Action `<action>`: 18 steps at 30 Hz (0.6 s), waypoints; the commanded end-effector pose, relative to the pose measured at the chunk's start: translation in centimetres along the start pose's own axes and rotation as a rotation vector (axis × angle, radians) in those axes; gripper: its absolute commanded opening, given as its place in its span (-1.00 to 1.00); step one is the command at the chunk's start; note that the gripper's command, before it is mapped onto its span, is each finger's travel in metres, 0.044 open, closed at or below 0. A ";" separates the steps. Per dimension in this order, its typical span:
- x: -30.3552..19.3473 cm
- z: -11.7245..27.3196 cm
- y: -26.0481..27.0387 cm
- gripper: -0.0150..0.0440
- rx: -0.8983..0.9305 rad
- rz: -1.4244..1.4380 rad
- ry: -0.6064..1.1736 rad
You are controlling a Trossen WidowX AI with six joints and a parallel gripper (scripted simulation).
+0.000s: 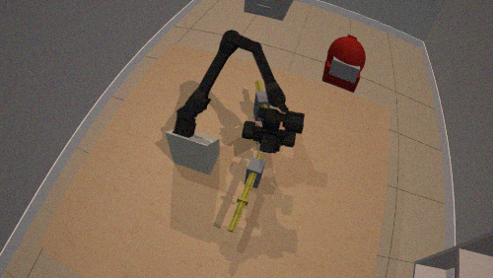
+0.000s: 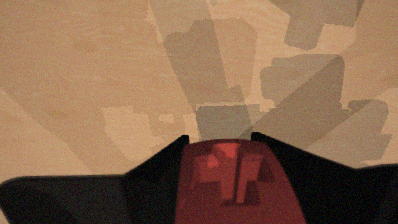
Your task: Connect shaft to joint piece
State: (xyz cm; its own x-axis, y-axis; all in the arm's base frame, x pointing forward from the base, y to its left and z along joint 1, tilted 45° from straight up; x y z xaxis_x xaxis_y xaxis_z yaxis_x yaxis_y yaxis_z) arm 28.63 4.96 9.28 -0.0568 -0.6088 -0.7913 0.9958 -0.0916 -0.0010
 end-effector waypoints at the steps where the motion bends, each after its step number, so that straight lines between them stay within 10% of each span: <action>1: 0.3 -0.2 -0.3 -0.49 0.004 -0.062 0.034; 18: 0.6 -0.4 -0.8 -0.49 0.015 -0.129 0.073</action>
State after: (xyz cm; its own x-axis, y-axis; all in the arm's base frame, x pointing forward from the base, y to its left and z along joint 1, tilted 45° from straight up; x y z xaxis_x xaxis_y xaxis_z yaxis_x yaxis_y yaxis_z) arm 27.85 4.94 8.55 -0.1794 -0.5319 -0.8276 0.9791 -0.1787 -0.0974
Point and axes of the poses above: the point midway between the two fingers, 35 mm back from their tips, its own z axis back along the fingers, its own y axis across the jaws, x = y × z, the point moved 8 cm from there along z, back along the fingers, and after that the axes turned 8 degrees about -z, right-handed, at the moved point
